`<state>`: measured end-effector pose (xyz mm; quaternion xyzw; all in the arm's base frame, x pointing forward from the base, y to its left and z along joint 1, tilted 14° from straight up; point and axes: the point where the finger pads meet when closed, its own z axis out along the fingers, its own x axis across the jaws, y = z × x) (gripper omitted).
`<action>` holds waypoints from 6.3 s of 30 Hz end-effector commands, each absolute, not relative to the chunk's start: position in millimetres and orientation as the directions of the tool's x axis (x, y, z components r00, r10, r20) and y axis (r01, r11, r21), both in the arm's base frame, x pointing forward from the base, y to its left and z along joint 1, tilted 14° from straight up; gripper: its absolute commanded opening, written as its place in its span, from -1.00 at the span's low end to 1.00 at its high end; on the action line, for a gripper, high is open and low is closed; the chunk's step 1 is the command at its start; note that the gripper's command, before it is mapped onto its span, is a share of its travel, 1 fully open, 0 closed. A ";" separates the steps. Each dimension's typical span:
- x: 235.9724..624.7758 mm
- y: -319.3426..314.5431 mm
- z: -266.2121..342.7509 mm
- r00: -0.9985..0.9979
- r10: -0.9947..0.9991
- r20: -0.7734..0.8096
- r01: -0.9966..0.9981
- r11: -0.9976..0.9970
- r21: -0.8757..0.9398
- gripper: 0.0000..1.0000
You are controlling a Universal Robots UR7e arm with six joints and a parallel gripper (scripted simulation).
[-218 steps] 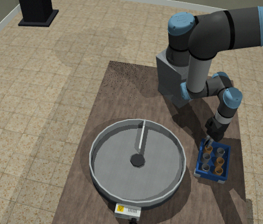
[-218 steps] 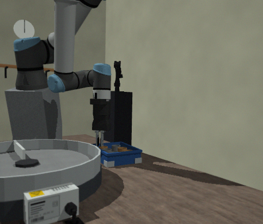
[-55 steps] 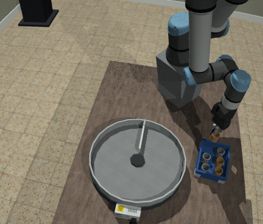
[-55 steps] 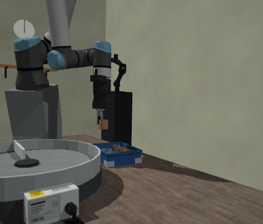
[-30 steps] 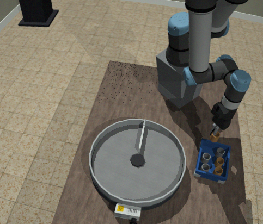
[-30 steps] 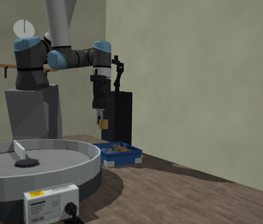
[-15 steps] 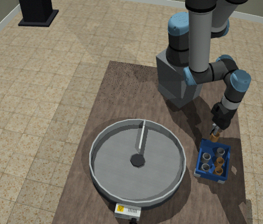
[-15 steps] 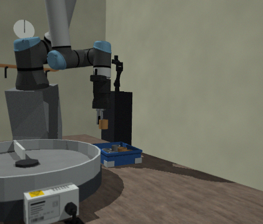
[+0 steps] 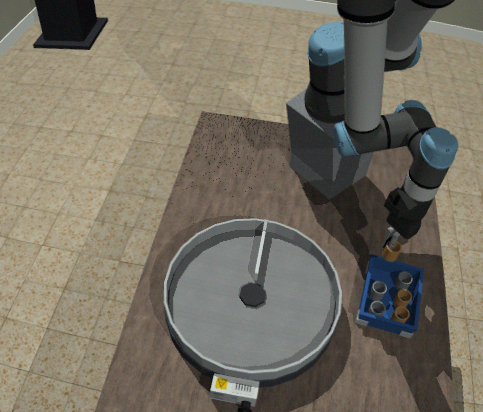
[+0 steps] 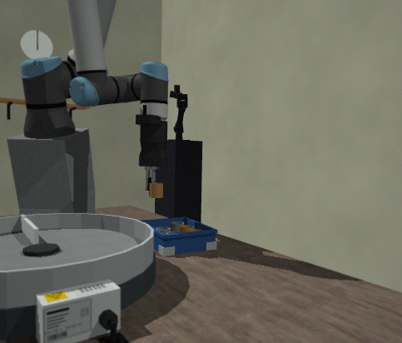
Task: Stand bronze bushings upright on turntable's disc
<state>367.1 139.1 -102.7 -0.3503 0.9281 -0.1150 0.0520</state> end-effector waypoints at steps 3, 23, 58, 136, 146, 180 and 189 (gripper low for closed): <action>367.8 129.7 -100.6 -0.749 -0.662 -0.017 -0.638 0.728 -0.250 -1.00; 369.3 89.2 -92.9 -0.749 -0.662 -0.017 -0.638 0.728 -0.250 -1.00; 374.1 -36.1 -69.2 -0.749 -0.662 -0.017 -0.638 0.728 -0.250 -1.00; 381.9 -238.3 -31.0 -0.749 -0.662 -0.017 -0.638 0.728 -0.250 -1.00; 381.9 -238.3 -31.0 -0.749 -0.662 -0.017 -0.638 0.728 -0.250 -1.00; 385.8 -242.5 -52.5 -0.749 -0.662 -0.017 -0.638 0.728 -0.250 -1.00; 386.4 -243.2 -56.2 -0.749 -0.662 -0.017 -0.638 0.728 -0.250 -1.00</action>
